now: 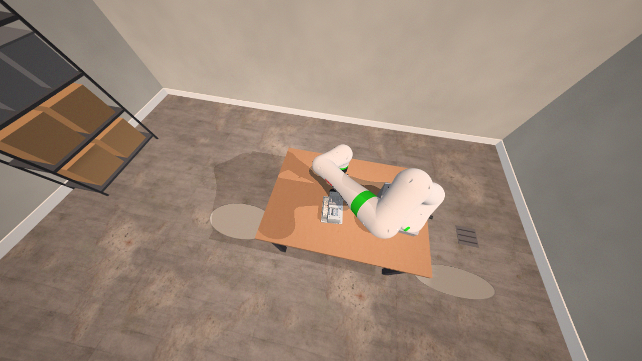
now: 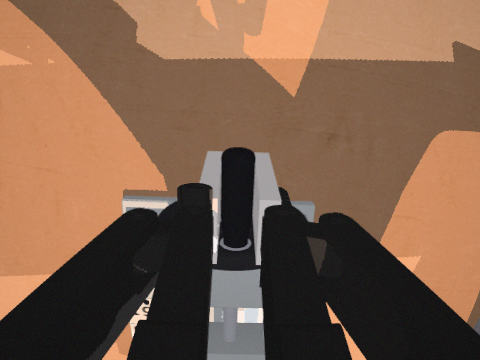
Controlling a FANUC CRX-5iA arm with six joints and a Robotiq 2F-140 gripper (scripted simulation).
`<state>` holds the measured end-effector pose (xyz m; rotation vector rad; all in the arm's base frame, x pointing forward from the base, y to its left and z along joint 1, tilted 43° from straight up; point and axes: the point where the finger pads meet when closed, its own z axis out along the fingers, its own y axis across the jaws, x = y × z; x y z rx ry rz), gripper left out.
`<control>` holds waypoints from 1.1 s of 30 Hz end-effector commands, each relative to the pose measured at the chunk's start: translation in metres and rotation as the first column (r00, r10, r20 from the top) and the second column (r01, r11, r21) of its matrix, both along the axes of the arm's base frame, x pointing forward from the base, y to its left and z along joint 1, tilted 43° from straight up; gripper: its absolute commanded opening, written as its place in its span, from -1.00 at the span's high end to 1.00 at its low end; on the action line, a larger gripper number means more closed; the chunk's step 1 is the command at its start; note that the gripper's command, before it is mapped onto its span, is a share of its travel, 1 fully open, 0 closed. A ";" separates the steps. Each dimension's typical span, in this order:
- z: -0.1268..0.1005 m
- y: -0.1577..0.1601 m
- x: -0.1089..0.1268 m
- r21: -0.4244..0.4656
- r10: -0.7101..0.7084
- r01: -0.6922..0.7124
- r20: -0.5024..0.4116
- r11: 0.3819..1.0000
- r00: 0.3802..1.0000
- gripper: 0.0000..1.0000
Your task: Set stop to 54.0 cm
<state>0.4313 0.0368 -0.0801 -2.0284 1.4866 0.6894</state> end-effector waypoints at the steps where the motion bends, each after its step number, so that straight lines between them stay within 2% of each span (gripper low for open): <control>1: -0.001 -0.001 -0.003 0.000 0.000 0.000 0.000 1.000 1.000 0.92; 33: -0.009 0.001 -0.021 0.000 0.000 0.000 0.000 1.000 1.000 0.92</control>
